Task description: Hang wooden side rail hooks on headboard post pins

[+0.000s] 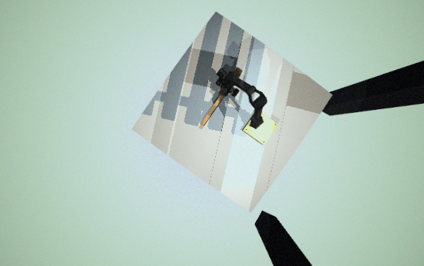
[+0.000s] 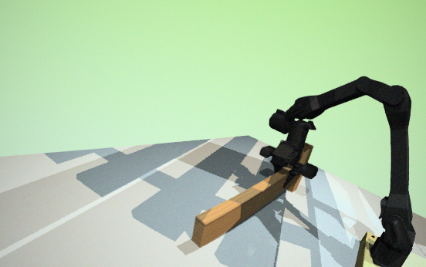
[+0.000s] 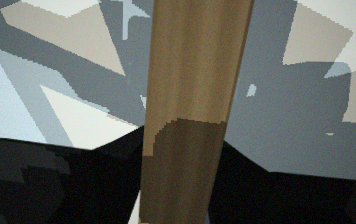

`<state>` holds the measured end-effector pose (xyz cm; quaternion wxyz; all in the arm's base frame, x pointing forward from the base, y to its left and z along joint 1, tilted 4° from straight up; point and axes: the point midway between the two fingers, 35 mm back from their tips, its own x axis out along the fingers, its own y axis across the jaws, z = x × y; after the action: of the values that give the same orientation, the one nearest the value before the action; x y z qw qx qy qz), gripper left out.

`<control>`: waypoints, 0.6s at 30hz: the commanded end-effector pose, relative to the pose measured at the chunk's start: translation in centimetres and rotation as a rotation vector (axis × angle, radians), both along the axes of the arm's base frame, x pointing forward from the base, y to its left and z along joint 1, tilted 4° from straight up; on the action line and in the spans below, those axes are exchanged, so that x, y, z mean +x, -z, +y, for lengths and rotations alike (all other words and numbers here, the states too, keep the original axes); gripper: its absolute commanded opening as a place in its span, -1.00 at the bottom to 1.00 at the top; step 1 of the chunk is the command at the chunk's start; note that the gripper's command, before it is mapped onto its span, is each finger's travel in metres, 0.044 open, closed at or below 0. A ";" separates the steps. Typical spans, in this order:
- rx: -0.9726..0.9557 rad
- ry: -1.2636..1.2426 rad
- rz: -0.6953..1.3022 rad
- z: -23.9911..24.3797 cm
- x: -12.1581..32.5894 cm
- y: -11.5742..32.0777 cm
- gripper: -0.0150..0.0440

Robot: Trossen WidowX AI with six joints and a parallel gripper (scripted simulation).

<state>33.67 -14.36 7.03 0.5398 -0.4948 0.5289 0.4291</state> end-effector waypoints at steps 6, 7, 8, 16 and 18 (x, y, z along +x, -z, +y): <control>-0.004 -0.004 -0.005 -0.2 0.1 -0.3 -0.49; -0.004 -0.004 -0.005 -0.2 0.1 -0.3 -0.49; -0.004 -0.004 -0.005 -0.2 0.1 -0.2 -0.49; -0.004 -0.004 -0.005 -0.3 0.0 -0.2 -0.49; -0.004 -0.004 -0.005 -0.3 0.1 -0.1 -0.49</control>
<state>33.63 -14.58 7.07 0.5395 -0.4950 0.5292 0.4288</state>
